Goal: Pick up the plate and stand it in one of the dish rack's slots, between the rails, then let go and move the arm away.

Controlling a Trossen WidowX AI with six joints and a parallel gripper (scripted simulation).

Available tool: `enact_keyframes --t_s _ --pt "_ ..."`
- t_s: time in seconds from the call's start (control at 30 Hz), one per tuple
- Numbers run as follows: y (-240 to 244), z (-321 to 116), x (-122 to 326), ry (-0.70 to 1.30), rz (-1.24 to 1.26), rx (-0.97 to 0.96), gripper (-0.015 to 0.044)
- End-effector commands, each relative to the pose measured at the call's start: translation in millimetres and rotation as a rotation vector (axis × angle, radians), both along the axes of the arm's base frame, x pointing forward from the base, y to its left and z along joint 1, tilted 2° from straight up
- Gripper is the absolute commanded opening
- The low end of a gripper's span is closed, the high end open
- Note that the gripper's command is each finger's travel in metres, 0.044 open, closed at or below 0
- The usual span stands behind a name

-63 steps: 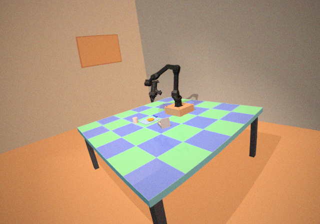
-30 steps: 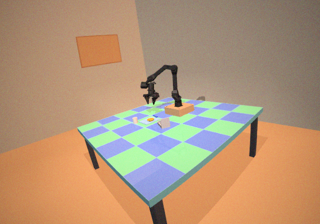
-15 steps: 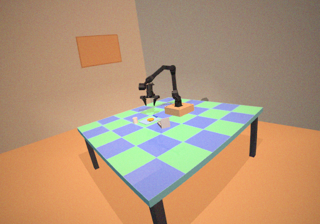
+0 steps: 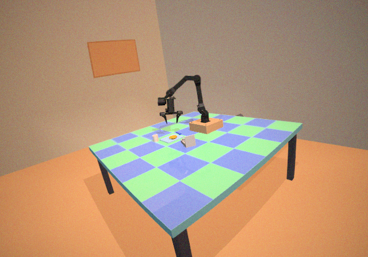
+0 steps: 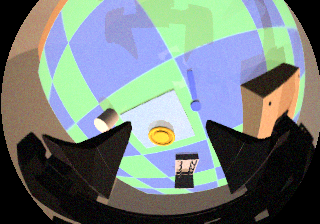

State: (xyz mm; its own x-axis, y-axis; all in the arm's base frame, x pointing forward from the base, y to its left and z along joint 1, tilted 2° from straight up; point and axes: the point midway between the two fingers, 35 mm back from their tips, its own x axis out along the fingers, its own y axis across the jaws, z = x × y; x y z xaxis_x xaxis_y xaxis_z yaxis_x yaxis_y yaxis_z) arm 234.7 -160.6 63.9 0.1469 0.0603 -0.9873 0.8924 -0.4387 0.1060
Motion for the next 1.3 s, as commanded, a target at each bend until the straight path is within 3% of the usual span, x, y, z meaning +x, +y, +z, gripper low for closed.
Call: enact_keyframes --t_s 0.0,1.27 --pt "2.7 -1.9 5.3 0.002 0.114 -0.020 0.0400" --pt "56.2 -20.8 49.9 0.018 1.408 -0.156 0.0400"
